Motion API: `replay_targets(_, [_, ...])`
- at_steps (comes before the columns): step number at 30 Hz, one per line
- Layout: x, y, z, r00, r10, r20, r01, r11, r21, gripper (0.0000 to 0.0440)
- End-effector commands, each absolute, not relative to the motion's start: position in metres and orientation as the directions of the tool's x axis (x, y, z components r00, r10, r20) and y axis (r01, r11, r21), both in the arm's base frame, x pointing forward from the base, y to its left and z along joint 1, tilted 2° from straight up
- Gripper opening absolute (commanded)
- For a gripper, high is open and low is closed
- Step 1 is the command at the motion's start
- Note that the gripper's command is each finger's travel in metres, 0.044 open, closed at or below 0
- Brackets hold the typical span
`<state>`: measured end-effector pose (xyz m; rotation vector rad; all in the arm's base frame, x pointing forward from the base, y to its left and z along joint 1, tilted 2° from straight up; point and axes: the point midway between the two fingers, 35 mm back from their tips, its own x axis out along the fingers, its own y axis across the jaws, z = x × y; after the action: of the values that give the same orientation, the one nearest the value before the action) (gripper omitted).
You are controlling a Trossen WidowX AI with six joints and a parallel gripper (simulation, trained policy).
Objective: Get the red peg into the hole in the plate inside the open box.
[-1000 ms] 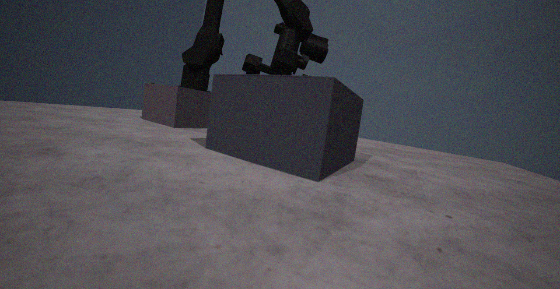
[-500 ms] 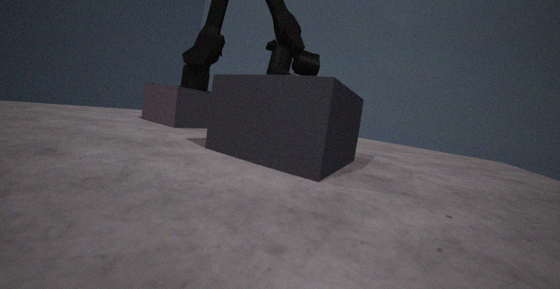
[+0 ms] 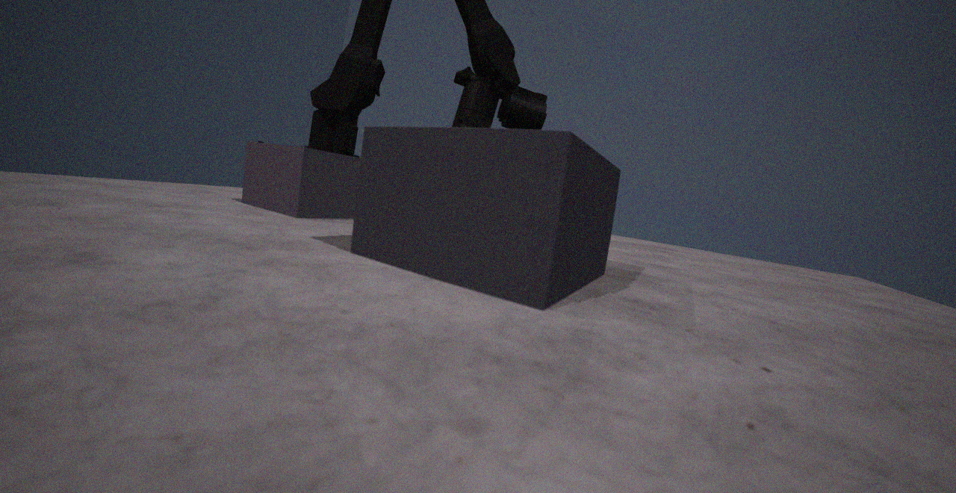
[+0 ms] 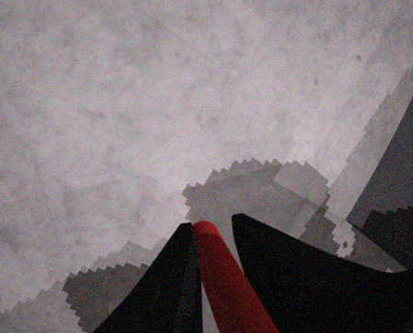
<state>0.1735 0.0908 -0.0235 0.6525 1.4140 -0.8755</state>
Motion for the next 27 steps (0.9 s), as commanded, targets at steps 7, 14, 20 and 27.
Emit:
replay_targets(7, [0.188, 0.081, 0.006, 0.037, -0.169, -0.985, 0.791, 0.607, -0.075, 0.0000])
replay_targets(14, [0.200, 0.072, 0.032, 0.089, -0.201, -0.976, 0.756, 0.652, -0.066, 0.0000])
replay_targets(20, [0.212, 0.062, 0.056, 0.129, -0.225, -0.966, 0.731, 0.680, -0.061, 0.0000])
replay_targets(27, [0.228, 0.049, 0.083, 0.162, -0.248, -0.955, 0.716, 0.695, -0.059, 0.0000])
